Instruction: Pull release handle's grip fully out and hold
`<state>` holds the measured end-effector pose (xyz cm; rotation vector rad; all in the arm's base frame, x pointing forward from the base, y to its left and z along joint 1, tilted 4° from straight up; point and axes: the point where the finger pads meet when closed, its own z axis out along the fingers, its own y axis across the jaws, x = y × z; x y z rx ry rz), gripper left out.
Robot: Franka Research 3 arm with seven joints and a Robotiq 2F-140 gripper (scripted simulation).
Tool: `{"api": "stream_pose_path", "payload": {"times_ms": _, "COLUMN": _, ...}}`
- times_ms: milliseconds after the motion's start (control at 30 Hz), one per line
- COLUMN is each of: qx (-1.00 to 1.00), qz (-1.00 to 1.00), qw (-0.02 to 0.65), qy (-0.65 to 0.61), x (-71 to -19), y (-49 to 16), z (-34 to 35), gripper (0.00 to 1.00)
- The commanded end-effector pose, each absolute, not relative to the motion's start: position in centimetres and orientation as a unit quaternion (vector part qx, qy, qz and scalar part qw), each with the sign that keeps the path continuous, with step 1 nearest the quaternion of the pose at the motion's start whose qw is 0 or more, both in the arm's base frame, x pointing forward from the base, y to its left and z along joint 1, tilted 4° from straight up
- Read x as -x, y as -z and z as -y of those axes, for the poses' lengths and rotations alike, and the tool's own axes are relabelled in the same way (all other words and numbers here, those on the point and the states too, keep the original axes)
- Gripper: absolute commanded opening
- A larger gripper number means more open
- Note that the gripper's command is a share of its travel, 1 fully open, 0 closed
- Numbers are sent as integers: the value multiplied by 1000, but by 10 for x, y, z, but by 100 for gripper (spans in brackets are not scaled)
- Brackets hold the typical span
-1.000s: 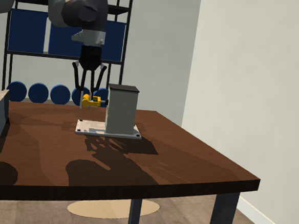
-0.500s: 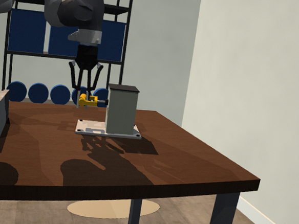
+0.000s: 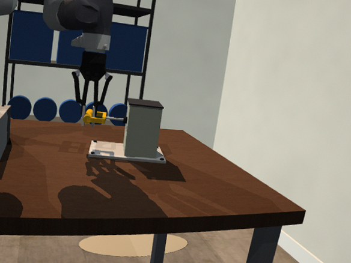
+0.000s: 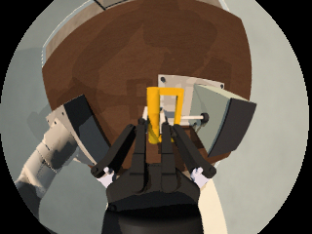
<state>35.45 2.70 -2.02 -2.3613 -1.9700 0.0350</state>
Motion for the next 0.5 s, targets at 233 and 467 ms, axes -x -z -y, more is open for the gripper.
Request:
{"api": "stream_pose_path", "payload": {"times_ms": 233, "qx": 766, "qz": 641, "qw": 37, "qy": -14, "x": -338, "y": 19, "z": -30, "gripper": 0}}
{"api": "stream_pose_path", "payload": {"times_ms": 467, "qx": 766, "qz": 641, "qw": 37, "qy": -14, "x": -337, "y": 19, "z": -30, "gripper": 0}}
